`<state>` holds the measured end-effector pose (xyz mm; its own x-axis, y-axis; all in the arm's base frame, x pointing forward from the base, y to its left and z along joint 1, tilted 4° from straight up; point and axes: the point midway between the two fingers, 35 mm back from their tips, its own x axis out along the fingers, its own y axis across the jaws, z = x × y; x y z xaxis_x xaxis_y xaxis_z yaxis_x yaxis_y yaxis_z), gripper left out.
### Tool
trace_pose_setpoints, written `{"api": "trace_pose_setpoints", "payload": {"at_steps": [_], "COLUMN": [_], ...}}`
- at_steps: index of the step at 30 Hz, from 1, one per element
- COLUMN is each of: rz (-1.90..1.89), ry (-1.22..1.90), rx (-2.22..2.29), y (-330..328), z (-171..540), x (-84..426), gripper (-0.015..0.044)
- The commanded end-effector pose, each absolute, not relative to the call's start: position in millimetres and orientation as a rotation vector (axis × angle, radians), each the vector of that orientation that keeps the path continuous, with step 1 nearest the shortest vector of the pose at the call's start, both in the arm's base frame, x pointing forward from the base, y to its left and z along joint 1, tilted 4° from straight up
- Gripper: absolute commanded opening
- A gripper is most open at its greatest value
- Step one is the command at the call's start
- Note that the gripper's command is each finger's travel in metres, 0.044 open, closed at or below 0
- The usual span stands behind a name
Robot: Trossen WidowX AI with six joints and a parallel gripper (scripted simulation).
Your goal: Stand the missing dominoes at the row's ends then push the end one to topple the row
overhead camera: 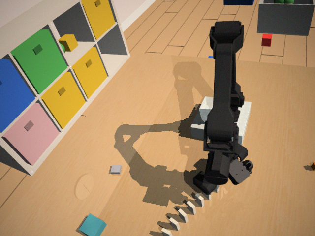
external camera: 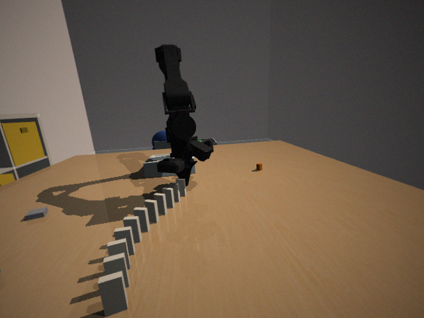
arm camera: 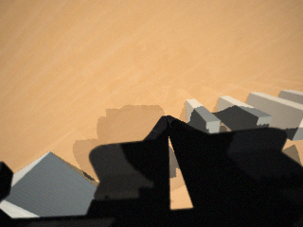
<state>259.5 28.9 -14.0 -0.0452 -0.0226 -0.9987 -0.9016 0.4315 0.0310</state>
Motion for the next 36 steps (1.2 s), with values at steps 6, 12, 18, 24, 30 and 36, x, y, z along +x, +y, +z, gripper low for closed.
{"api": "trace_pose_setpoints", "payload": {"at_steps": [6,12,18,24,30,36], "rz": [0.885,0.884,0.88,0.88,0.883,0.883], "ry": [1.436,1.435,1.378,1.406,1.434,1.434], "rx": [-0.88,-0.88,-0.87,-0.878,-0.881,-0.881], "y": [23,18,28,16,7,7], "z": [-13,-14,3,35,46,46], "x": [273,282,290,303,305,305], "gripper": [0.0,0.0,0.0,0.0,0.0,0.0]}}
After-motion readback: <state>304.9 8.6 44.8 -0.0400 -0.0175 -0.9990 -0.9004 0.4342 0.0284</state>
